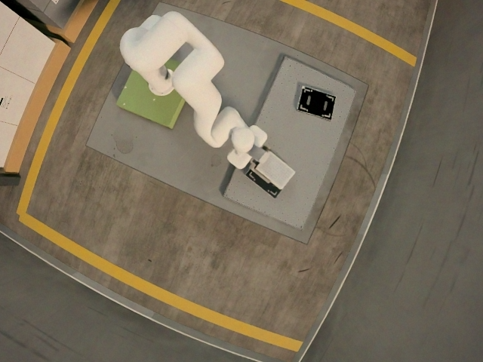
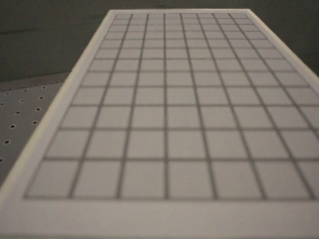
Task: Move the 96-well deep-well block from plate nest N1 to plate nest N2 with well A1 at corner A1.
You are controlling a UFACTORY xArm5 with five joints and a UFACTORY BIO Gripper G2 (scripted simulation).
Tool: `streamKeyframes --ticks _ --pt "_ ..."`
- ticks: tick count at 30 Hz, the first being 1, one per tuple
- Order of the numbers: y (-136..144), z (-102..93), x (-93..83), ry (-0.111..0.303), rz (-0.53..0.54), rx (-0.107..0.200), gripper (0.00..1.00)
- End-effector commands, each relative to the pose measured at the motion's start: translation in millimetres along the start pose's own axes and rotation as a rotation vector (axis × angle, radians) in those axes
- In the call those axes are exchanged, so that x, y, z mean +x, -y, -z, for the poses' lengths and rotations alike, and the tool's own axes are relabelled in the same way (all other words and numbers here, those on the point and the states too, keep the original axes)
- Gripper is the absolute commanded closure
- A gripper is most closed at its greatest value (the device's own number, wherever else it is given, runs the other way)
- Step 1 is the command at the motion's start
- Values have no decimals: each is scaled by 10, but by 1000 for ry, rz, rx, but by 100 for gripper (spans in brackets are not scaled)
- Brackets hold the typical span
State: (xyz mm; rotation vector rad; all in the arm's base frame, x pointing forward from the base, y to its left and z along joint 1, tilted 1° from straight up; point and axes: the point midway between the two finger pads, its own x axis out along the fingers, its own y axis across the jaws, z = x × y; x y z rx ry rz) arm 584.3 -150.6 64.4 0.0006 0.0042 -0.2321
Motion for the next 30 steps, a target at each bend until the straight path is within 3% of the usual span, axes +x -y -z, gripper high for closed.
streamKeyframes --ticks 1,6,30 --pt "63 -19 18 4 -2 -12 100" --pt "233 -21 31 4 -2 -13 100" --pt "228 -21 31 4 -2 -13 100"
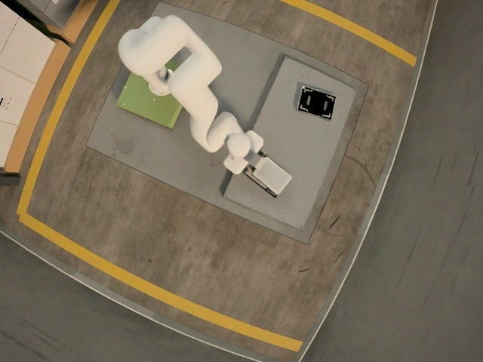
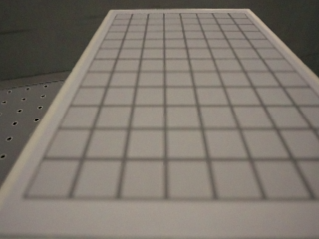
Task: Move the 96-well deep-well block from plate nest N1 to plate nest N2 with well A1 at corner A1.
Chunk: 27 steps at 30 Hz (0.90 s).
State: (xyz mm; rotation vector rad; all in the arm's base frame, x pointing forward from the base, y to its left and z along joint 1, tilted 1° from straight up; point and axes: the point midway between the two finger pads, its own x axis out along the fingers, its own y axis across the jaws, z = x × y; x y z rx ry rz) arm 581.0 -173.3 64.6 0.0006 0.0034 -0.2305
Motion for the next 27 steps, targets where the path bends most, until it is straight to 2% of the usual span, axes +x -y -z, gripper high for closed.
streamKeyframes --ticks 1,12,27 --pt "-1 -19 11 3 0 -13 100" --pt "-4 -19 11 3 0 -13 100" --pt "-4 198 11 3 0 -13 100"
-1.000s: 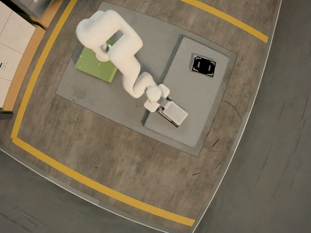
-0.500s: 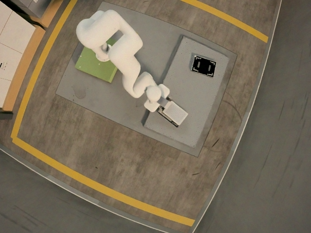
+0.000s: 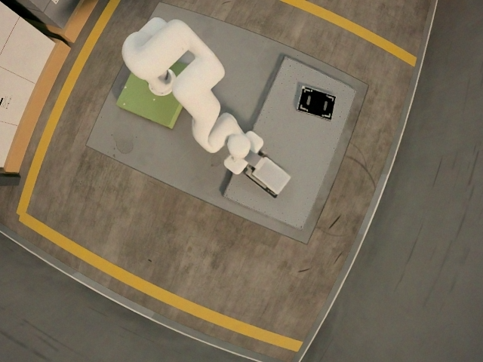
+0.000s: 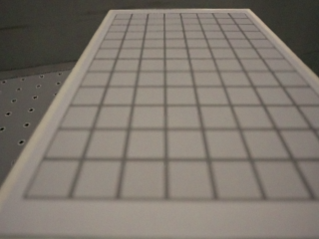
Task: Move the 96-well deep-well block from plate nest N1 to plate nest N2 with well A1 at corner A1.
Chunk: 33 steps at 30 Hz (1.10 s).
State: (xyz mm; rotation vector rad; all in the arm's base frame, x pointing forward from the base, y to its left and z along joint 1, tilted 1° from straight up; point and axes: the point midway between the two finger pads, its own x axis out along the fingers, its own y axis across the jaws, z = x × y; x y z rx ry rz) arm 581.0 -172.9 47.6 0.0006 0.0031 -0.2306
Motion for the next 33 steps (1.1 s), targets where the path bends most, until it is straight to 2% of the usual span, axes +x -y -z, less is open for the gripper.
streamKeyframes --ticks 1,33 --pt "1 44 11 3 0 -13 100" --pt "5 492 12 3 0 -13 100"
